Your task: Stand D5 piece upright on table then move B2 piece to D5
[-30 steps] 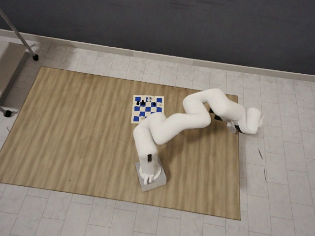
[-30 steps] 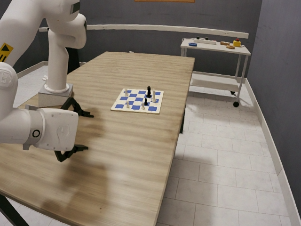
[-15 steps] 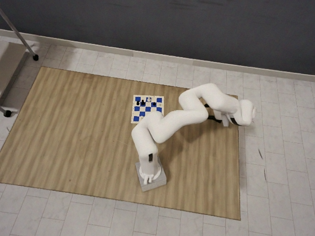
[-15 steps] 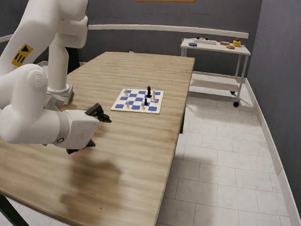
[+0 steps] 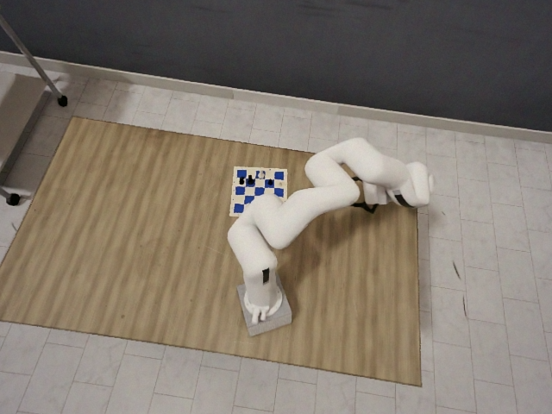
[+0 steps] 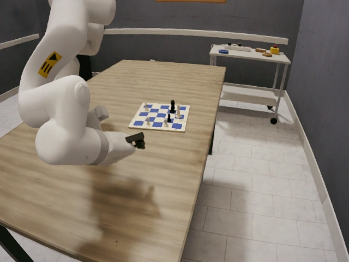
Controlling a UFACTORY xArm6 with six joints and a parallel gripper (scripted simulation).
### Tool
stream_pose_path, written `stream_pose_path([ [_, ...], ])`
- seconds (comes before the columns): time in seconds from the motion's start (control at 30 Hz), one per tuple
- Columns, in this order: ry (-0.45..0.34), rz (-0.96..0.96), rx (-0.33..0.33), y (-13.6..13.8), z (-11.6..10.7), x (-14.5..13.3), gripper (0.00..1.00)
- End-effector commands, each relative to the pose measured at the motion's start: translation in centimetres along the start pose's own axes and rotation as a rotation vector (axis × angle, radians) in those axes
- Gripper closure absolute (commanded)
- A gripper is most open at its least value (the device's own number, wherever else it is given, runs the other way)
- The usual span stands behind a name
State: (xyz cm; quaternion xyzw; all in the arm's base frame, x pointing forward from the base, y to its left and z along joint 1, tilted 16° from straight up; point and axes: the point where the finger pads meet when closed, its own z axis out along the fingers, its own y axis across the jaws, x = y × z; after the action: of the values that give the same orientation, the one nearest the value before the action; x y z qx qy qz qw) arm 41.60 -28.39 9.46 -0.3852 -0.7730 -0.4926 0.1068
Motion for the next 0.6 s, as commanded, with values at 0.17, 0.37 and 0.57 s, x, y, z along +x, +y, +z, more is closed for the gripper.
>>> stream_pose_path([
  [0.17, 0.019, 0.290, 0.080, 1.1, 2.4, 0.1, 0.00],
  [0.37, 0.019, 0.401, 0.112, 1.4, 3.3, 0.1, 0.00],
  [0.57, 0.016, 0.477, 0.134, 1.6, 4.0, 0.2, 0.00],
])
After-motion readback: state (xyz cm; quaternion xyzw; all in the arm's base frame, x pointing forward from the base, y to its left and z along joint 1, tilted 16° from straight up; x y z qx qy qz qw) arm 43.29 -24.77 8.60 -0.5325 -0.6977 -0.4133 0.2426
